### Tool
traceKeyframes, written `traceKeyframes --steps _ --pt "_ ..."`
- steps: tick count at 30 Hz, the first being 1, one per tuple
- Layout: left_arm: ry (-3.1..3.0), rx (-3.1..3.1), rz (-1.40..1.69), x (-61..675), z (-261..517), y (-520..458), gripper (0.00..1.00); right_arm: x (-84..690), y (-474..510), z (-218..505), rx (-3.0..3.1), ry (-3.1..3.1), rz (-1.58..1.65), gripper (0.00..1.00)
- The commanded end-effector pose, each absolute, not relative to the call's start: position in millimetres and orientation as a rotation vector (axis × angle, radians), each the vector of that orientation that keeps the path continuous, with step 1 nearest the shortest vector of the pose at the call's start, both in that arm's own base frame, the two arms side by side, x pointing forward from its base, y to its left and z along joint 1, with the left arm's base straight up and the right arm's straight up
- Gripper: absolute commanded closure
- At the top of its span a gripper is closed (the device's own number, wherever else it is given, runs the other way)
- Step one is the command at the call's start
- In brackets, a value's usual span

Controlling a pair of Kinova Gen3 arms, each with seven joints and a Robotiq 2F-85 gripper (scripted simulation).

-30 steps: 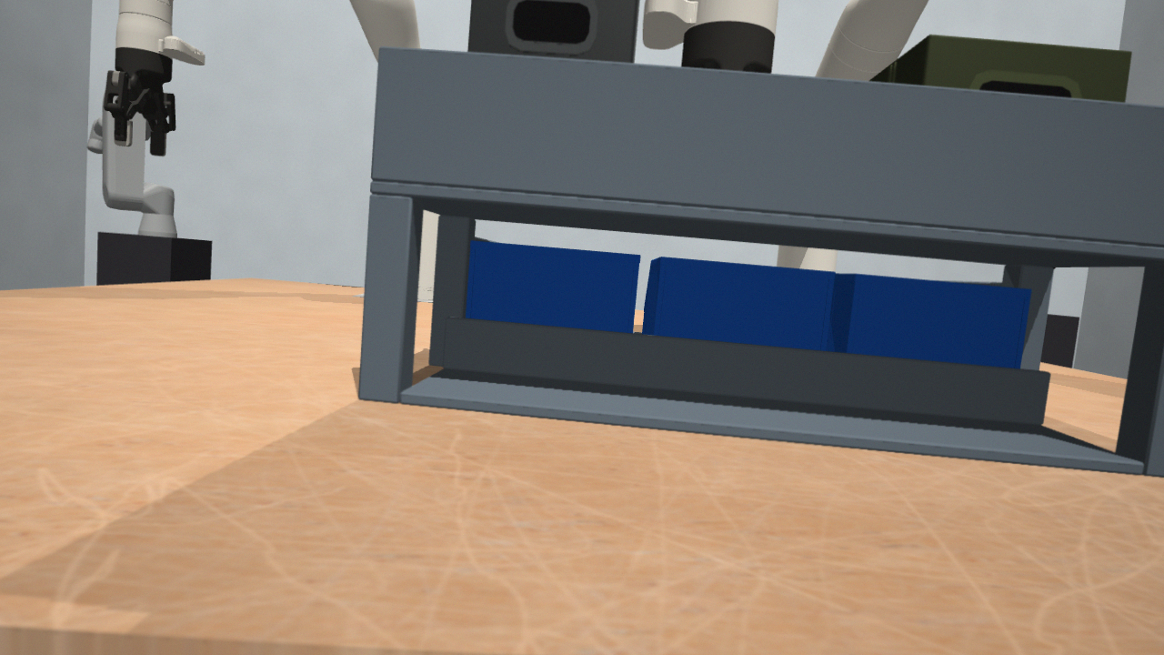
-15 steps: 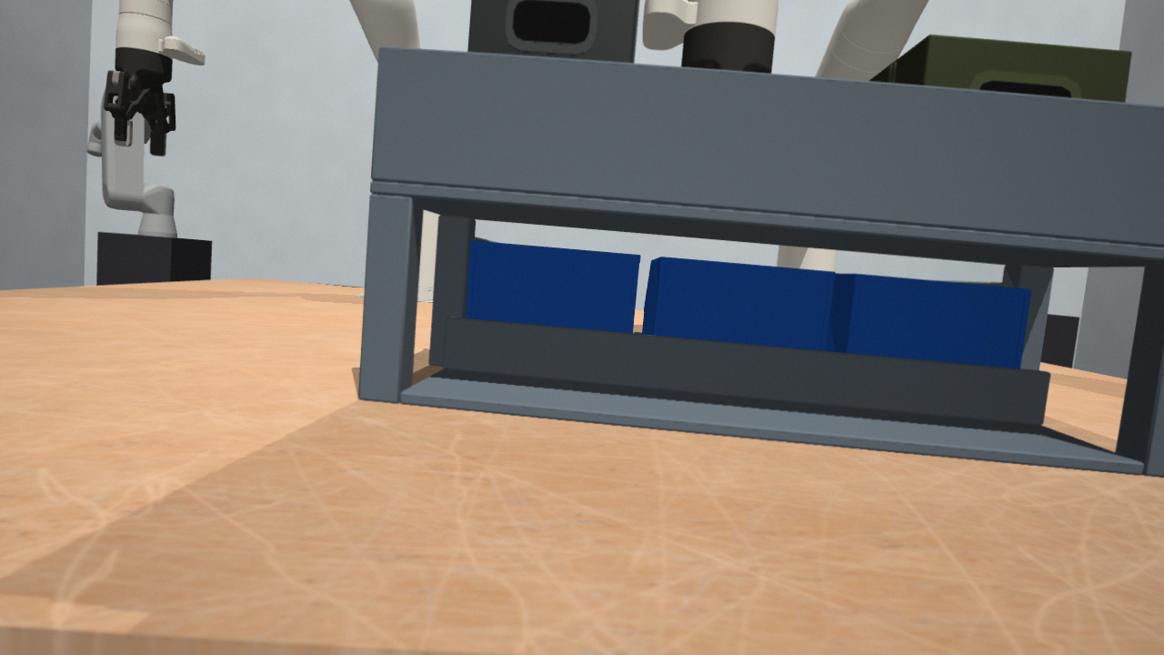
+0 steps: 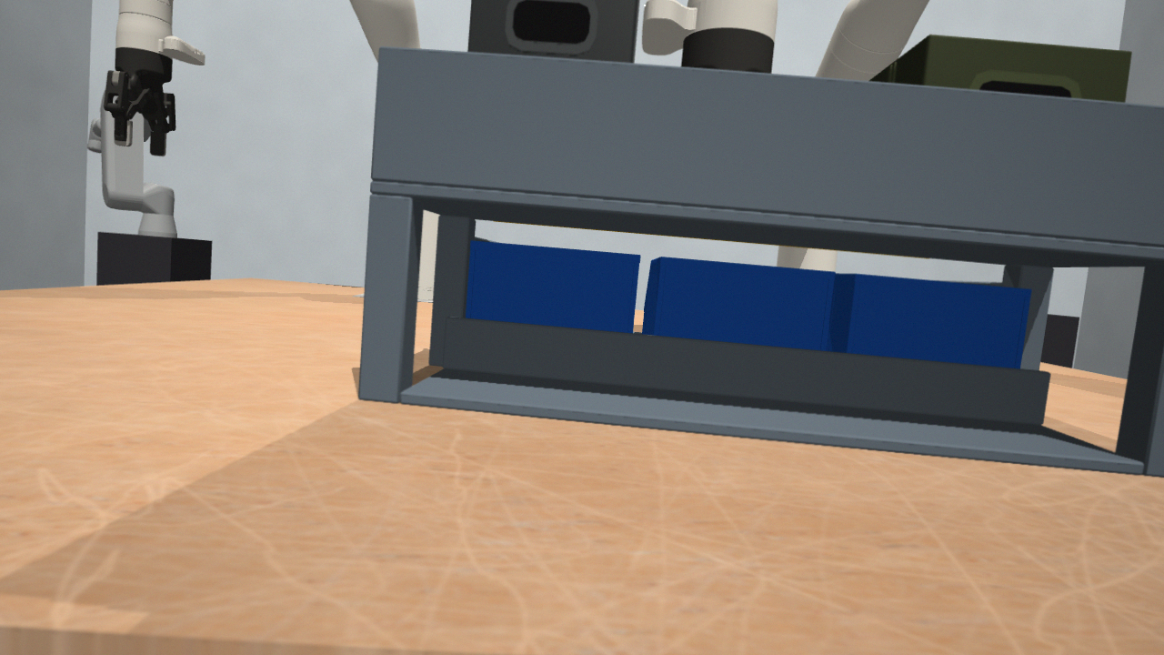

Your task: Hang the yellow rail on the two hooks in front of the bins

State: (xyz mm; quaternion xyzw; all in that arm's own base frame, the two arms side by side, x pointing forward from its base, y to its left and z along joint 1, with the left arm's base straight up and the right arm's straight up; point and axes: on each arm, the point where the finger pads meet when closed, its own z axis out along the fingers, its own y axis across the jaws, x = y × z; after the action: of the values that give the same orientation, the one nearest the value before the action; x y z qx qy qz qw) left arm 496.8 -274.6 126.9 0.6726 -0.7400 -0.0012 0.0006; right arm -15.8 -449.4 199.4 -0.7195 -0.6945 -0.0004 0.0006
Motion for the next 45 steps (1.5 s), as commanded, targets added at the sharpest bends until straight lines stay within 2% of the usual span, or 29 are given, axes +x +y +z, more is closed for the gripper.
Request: traceKeyframes --steps 1,45 --pt "-2.325 2.113 0.000 497 126 -275 0.903 -16 -450 200 -2.260 -2.182 0.000 0.002" --pt "-2.325 2.113 0.000 498 114 -275 0.903 -16 -450 200 -2.260 -2.182 0.000 0.002"
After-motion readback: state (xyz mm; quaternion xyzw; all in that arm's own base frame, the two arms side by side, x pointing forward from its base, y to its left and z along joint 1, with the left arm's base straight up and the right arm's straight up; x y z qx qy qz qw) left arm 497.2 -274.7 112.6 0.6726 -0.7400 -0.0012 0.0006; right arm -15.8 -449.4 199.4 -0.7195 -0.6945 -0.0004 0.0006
